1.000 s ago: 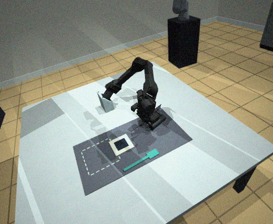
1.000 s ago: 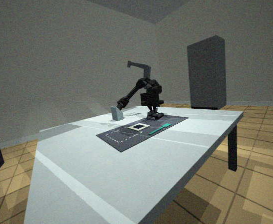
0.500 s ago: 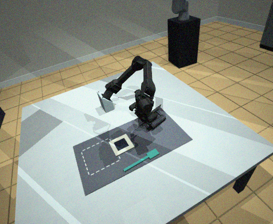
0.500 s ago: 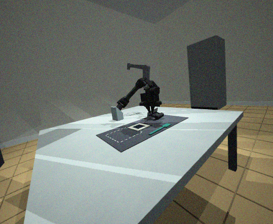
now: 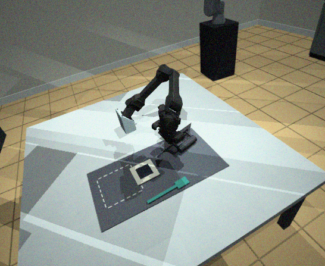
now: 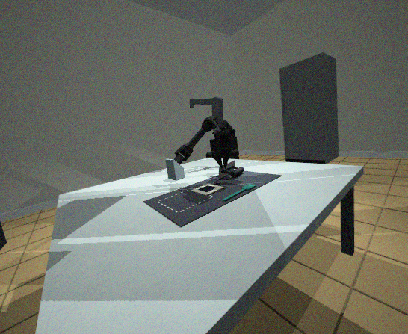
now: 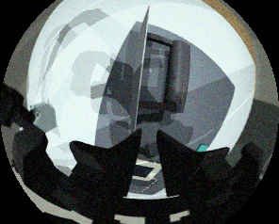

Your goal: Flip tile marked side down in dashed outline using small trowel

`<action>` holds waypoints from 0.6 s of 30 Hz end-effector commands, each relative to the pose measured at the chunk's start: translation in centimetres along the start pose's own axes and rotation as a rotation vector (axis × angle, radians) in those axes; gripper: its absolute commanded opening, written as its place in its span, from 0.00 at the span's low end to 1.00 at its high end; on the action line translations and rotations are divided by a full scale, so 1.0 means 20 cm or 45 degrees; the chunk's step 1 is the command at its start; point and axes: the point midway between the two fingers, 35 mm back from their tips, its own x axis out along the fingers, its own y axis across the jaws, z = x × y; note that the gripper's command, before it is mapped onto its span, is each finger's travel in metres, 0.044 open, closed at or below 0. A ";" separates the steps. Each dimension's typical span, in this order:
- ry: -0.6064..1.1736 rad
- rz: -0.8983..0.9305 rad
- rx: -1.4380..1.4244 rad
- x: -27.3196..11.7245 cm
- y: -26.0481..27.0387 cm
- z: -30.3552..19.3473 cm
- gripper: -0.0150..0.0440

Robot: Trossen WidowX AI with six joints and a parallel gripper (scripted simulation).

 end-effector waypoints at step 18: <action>0.003 0.012 0.004 0.01 0.13 0.00 0.42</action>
